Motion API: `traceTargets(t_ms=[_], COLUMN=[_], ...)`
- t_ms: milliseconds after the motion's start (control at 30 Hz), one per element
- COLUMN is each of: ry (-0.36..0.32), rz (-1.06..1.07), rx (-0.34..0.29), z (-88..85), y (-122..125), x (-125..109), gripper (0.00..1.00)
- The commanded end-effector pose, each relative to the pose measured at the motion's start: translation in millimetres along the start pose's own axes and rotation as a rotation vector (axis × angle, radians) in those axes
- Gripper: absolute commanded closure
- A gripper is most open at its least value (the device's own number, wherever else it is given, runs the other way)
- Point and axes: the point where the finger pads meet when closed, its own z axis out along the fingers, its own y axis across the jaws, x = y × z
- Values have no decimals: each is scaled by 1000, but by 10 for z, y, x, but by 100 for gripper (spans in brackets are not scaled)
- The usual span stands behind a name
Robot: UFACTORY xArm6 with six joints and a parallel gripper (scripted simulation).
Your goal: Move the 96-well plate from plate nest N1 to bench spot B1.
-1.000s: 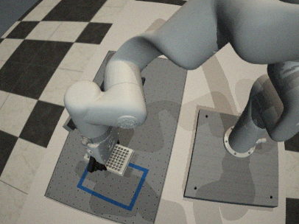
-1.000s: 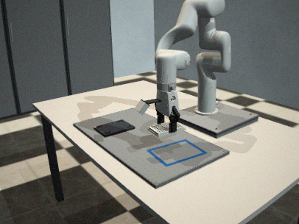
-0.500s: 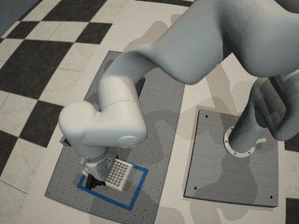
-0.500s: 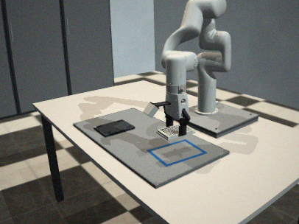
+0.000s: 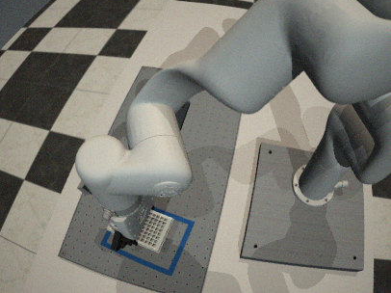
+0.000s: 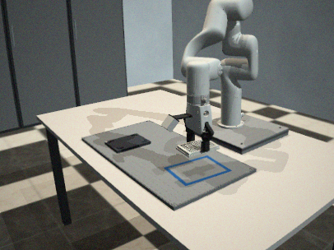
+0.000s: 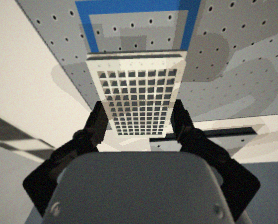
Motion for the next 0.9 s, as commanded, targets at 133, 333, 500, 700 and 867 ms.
traceTargets(t_ms=[133,333,500,700,867], ry=[4,4,4,4,4], rz=[0,0,0,0,0], rx=[3,3,3,3,3], z=[-16,-16,-16,-16,68], y=[-6,-4,-2,-1,0], x=[13,13,14,14,14], gripper=[100,100,100,100,100])
